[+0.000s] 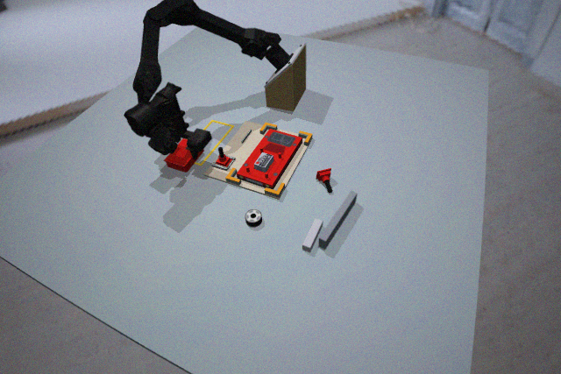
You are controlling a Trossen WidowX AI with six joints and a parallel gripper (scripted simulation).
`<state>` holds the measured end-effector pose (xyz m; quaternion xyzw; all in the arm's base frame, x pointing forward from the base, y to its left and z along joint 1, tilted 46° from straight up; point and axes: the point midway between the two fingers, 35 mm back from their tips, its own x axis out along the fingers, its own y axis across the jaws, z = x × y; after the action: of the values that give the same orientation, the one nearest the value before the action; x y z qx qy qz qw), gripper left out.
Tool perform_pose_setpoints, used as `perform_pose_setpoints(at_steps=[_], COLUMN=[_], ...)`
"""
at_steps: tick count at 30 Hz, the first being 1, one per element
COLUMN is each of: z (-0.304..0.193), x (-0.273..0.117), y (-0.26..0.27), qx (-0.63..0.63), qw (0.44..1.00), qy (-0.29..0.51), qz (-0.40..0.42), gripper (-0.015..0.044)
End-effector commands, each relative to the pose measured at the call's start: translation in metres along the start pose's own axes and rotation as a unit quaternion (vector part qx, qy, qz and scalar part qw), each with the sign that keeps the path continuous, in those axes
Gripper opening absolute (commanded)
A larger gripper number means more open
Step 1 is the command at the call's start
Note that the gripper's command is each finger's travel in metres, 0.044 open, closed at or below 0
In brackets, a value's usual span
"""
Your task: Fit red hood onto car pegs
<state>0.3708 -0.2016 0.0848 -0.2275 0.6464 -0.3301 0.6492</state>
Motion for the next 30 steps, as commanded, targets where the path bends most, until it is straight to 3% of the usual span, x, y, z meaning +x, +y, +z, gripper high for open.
perform_pose_setpoints(at_steps=[1,22,30], z=[0.002,0.002,0.003], x=[-0.016,-0.084,-0.084], y=[-0.002,-0.001,0.057], qx=[0.004,0.004,-0.005], qw=[1.000,1.000,1.000], qy=[-0.006,-0.006,-0.007], qz=[-0.002,0.000,0.011], gripper=[0.0000,0.0000,0.0000])
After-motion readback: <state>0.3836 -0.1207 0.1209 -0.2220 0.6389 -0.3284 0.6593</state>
